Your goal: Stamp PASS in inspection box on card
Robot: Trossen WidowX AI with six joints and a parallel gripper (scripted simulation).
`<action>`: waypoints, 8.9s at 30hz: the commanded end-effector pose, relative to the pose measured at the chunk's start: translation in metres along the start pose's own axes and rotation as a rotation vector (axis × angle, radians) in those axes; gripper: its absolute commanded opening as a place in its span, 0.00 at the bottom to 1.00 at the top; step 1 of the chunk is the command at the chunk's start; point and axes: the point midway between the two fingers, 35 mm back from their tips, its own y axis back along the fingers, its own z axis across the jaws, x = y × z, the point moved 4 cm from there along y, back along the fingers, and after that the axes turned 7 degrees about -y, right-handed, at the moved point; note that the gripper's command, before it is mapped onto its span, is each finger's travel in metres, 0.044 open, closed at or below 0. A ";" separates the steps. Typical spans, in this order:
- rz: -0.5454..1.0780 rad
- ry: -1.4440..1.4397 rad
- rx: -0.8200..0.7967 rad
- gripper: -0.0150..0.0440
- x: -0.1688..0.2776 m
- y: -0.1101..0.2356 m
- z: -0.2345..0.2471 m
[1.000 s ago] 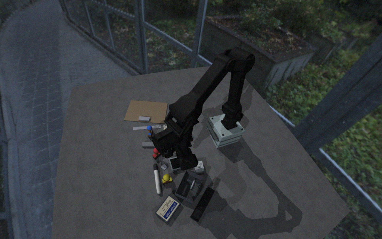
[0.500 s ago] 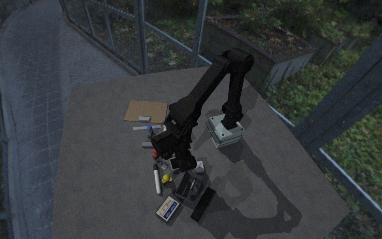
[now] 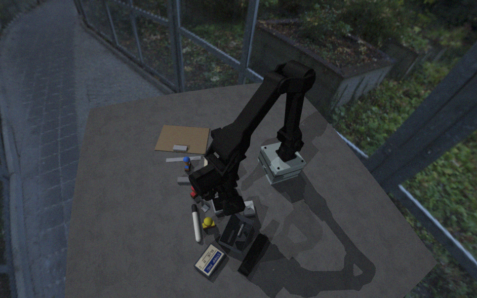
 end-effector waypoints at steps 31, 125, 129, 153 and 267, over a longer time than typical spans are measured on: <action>0.007 0.000 0.005 0.25 0.003 -0.025 -0.001; 0.007 -0.005 0.005 0.25 0.004 -0.041 -0.001; 0.007 -0.005 0.005 0.25 0.004 -0.041 -0.001; 0.007 -0.005 0.005 0.25 0.003 -0.030 -0.001; -0.002 -1.560 0.033 0.25 0.001 0.004 -0.184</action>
